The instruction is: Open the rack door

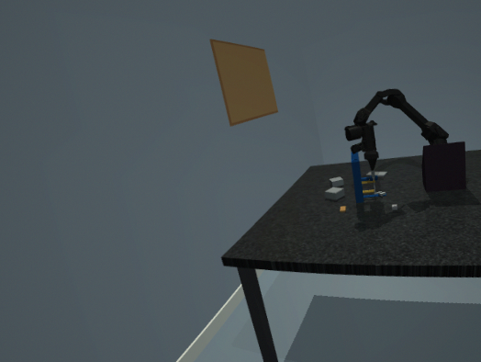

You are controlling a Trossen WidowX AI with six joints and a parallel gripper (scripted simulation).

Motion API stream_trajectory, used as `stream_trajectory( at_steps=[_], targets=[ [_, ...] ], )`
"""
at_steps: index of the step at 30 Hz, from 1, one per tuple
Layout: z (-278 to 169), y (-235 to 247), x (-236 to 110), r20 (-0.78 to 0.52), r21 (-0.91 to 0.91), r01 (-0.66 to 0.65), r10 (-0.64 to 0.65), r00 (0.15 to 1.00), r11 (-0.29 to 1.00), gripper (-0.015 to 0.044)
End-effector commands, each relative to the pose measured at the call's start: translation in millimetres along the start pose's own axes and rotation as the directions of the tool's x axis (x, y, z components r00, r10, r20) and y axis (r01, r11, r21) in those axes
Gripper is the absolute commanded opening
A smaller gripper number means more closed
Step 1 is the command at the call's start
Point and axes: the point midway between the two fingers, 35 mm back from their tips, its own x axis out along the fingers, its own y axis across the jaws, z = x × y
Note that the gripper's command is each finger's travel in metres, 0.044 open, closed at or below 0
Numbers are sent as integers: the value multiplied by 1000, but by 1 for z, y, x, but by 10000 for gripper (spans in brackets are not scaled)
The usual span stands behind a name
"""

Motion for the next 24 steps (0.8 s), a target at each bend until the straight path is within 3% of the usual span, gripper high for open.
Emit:
stream_trajectory(
  at_steps=[1,6,13,24],
  targets=[
    [-1,0,2,-3,-4,1,-1,1000,1000,14],
    [-1,0,2,-3,-37,1,-1,1000,999,12],
    [-1,0,1,-3,-364,0,-1,1000,931,12],
    [-1,0,1,-3,-793,-2,-1,1000,610,12]
  ],
)
